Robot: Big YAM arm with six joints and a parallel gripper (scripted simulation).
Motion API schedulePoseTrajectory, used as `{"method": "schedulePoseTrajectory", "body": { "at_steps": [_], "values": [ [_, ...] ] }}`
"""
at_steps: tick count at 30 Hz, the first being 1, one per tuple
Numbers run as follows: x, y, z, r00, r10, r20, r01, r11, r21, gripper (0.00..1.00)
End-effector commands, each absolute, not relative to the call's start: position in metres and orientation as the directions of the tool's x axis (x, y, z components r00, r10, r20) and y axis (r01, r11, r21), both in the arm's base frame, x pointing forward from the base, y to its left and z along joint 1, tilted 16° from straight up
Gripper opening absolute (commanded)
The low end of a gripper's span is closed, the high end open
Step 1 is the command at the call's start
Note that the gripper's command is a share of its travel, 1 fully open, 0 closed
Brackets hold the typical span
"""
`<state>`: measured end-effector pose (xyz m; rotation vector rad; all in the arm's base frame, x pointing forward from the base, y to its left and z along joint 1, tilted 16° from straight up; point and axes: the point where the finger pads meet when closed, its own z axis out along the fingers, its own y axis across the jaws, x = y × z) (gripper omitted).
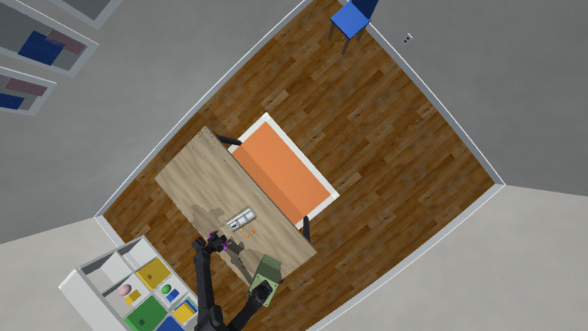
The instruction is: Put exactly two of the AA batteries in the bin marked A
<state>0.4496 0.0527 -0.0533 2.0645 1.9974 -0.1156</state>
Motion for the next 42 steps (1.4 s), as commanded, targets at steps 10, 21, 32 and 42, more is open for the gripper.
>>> {"method": "schedulePoseTrajectory", "body": {
  "at_steps": [10, 21, 32, 42],
  "values": [
    [0.4609, 0.0477, -0.0515, 0.064, 0.969, -0.240, 0.988, -0.028, 0.151, 1.00],
    [0.4624, 0.0479, -0.0513, 0.063, 0.969, -0.240, 0.988, -0.026, 0.153, 1.00],
    [0.4625, 0.0547, -0.0438, 0.055, 0.970, -0.235, 0.986, -0.016, 0.165, 1.00],
    [0.4653, 0.0486, -0.0499, 0.063, 0.969, -0.239, 0.987, -0.025, 0.158, 1.00]
  ]
}}
